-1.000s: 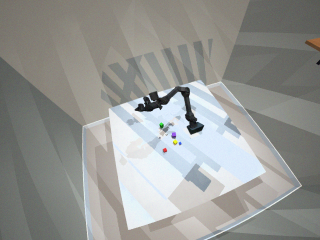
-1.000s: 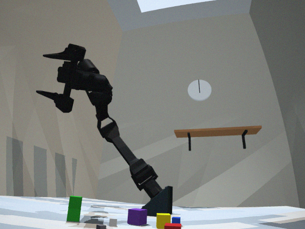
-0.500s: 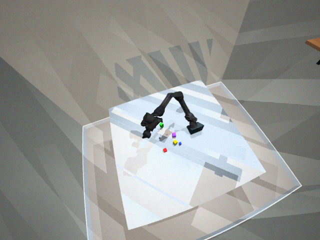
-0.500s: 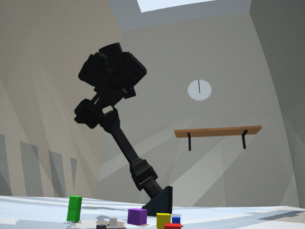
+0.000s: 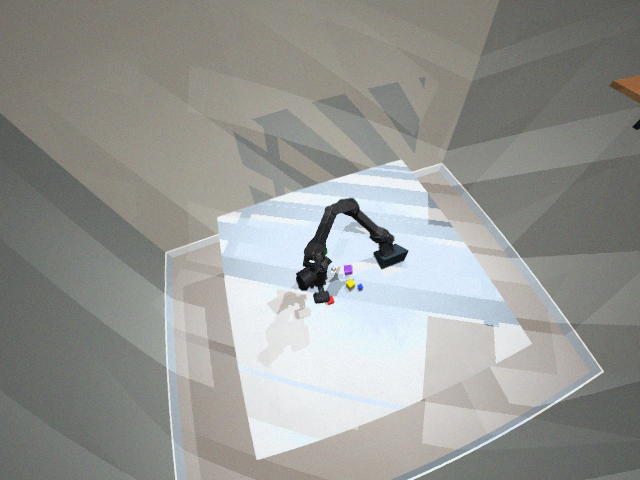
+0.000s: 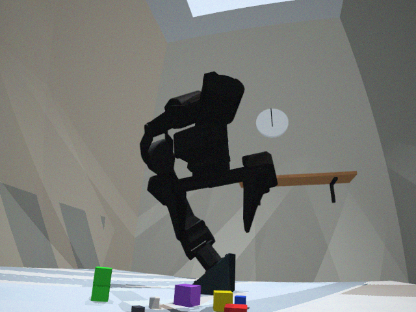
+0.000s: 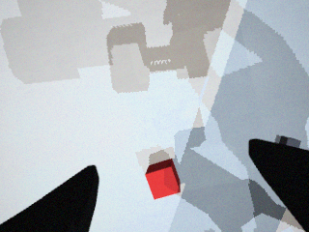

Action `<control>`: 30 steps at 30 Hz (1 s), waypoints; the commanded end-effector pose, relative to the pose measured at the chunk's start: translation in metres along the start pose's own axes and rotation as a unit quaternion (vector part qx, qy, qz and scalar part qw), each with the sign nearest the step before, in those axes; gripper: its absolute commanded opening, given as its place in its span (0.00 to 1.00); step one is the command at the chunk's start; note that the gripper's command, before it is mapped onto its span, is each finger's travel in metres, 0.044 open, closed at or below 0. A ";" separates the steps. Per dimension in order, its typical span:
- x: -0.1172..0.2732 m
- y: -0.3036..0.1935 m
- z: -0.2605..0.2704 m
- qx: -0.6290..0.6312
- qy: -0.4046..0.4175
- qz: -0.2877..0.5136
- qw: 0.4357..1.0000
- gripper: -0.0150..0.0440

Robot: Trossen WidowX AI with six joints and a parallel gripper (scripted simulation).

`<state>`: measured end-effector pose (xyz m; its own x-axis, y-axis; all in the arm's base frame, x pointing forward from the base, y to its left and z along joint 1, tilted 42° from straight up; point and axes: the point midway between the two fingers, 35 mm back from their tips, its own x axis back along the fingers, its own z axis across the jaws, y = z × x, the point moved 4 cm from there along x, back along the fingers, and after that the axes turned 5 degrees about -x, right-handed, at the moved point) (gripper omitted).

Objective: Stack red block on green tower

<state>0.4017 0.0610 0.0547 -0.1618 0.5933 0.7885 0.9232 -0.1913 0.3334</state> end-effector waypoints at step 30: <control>-0.074 -0.056 0.015 0.100 -0.066 0.119 0.986 1.00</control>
<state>0.3684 0.0427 -0.0259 0.0981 0.6453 0.7576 0.9809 -0.1913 0.0360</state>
